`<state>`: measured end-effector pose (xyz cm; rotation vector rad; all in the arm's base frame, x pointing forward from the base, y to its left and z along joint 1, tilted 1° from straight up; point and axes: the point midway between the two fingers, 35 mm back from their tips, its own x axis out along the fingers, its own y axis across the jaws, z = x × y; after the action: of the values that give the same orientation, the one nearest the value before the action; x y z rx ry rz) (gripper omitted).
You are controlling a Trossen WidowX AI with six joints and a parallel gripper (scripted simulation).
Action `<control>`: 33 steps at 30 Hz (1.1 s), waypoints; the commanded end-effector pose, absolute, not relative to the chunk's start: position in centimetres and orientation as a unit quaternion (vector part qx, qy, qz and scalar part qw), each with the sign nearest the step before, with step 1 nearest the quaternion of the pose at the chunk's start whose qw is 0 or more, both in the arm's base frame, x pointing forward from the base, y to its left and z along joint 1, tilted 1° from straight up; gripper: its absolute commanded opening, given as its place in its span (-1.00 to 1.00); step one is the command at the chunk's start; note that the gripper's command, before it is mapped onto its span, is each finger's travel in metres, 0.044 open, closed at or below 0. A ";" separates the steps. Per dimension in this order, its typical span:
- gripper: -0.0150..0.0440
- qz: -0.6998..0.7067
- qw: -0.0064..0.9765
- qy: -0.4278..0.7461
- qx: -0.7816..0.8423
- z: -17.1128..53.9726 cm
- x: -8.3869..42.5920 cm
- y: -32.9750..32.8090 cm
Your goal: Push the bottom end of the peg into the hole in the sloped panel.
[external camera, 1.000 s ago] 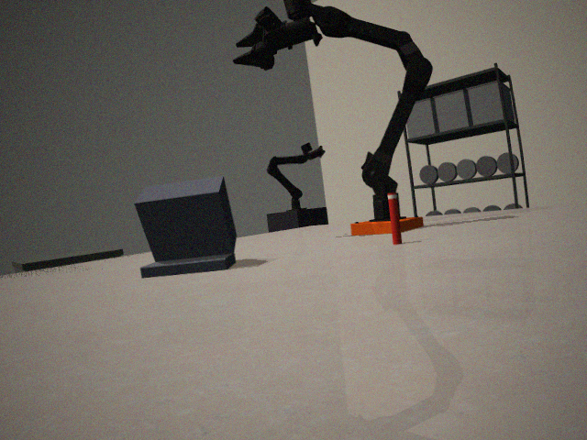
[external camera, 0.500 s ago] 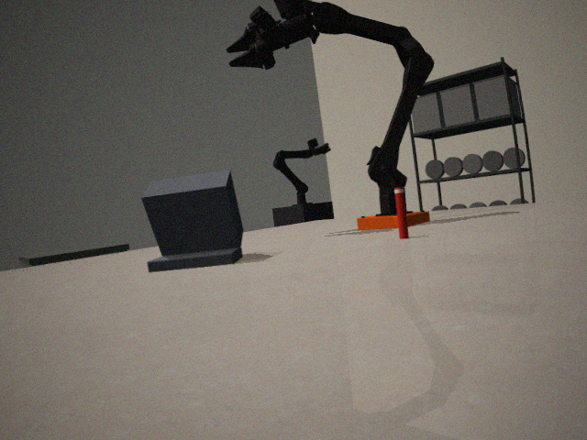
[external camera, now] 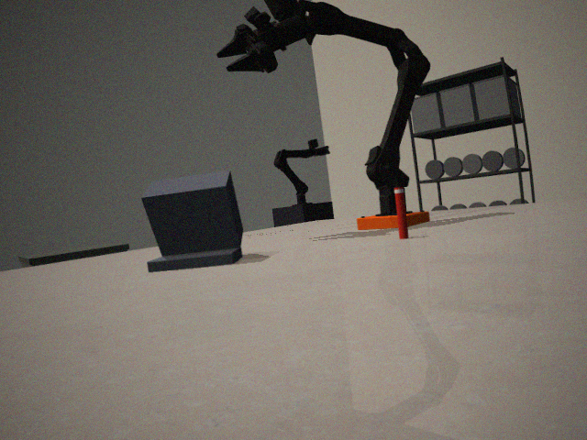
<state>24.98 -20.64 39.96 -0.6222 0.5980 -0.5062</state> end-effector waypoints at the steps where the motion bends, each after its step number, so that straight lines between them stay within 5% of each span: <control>1: 1.00 -0.215 0.885 0.299 -0.285 38.4 26.3 -19.7; 33: 1.00 -0.008 0.898 0.397 -0.188 28.1 33.1 -8.2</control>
<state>32.79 -9.39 29.15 -0.4091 0.7951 -0.0537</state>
